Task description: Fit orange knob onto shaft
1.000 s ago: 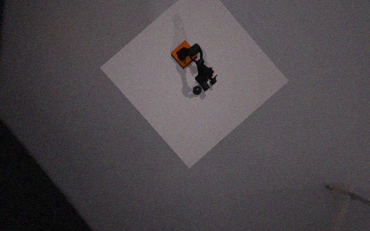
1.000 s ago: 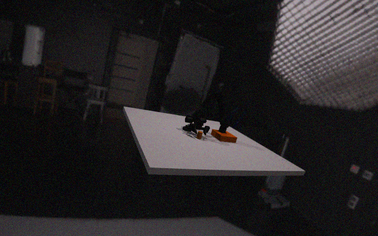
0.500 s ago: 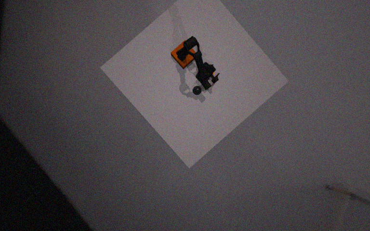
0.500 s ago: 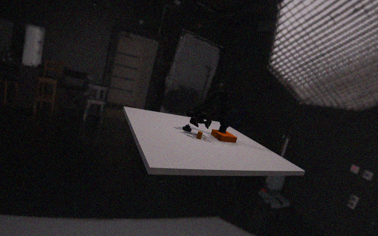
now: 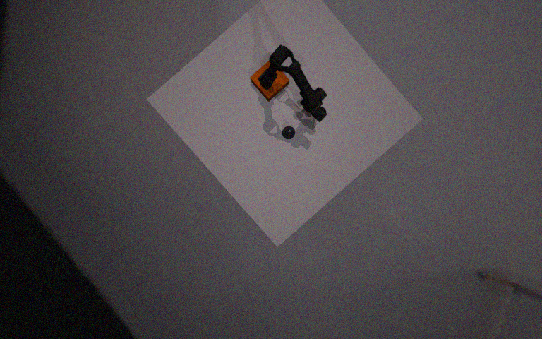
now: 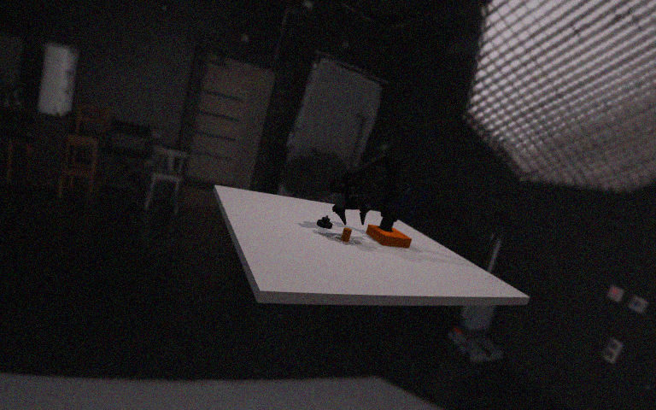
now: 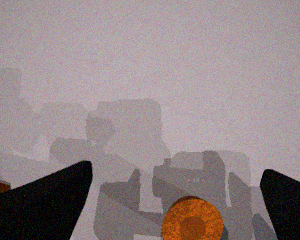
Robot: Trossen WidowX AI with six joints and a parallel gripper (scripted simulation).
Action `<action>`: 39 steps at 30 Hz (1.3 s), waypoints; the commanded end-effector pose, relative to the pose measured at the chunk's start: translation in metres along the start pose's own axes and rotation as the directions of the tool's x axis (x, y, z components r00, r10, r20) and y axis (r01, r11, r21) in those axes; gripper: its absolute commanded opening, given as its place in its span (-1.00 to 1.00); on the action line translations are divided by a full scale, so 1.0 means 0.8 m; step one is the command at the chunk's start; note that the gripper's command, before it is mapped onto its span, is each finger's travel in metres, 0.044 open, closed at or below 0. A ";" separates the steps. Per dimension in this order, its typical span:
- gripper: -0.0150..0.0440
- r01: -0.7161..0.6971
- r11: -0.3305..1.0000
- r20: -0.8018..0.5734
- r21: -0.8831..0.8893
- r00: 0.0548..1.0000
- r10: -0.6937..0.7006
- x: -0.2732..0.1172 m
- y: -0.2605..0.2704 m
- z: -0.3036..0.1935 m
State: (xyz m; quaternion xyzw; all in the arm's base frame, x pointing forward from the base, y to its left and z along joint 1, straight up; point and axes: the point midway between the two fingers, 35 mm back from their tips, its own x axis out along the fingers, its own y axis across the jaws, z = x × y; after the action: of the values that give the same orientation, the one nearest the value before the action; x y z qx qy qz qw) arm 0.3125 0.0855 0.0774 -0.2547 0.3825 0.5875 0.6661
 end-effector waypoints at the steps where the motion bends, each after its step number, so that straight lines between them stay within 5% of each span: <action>1: 1.00 0.092 0.995 -0.466 -0.023 0.880 -0.092 -0.033 0.000 0.012; 4: 1.00 0.133 0.990 -0.570 -0.053 0.810 -0.139 -0.048 0.000 0.016; 18: 1.00 0.133 0.990 -0.570 -0.053 0.810 -0.139 -0.048 0.000 0.016; 23: 1.00 0.312 0.925 -0.570 0.218 0.810 -0.139 -0.047 0.000 0.016; 31: 1.00 0.570 0.416 -0.570 0.708 0.810 -0.139 -0.046 0.000 0.015; 39: 1.00 0.525 -0.262 -0.570 0.810 0.810 -0.139 -0.045 0.000 0.015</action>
State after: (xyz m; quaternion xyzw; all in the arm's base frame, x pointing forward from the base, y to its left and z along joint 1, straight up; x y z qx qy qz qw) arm 0.3139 0.0738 0.1141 -0.1191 0.6875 0.1193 0.7063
